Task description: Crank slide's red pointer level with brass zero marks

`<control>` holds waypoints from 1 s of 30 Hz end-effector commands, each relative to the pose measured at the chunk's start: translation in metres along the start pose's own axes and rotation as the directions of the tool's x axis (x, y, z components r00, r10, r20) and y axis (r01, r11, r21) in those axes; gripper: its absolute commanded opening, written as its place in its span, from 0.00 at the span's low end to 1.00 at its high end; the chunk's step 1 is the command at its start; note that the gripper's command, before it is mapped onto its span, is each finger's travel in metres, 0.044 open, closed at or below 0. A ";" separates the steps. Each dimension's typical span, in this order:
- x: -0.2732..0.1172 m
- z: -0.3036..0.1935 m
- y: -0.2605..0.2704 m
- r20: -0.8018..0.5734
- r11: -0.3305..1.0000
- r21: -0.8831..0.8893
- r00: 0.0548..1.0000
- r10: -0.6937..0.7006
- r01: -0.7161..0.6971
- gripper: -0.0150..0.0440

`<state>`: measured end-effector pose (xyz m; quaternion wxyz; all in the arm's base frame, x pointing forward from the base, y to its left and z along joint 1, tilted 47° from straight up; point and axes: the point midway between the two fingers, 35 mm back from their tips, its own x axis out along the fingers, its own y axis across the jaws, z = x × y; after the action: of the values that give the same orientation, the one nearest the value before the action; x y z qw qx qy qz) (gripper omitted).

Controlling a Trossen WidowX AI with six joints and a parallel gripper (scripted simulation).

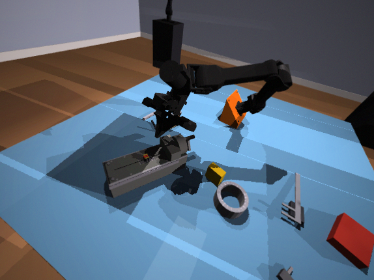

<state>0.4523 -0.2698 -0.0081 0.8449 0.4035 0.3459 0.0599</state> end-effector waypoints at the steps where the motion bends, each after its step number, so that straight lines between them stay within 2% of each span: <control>1: 0.000 0.000 0.000 0.000 1.000 0.000 1.000 0.000 0.000 0.25; 2: 0.000 0.000 0.000 0.000 1.000 0.000 1.000 0.000 0.000 0.25; 19: 0.000 0.000 0.000 0.000 1.000 0.000 1.000 0.000 0.000 1.00; 20: 0.000 0.000 0.000 0.000 1.000 0.000 1.000 0.000 0.000 1.00; 30: 0.000 0.000 0.000 0.000 1.000 0.000 1.000 0.000 0.000 0.56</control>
<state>0.4523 -0.2698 -0.0081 0.8449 0.4035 0.3460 0.0599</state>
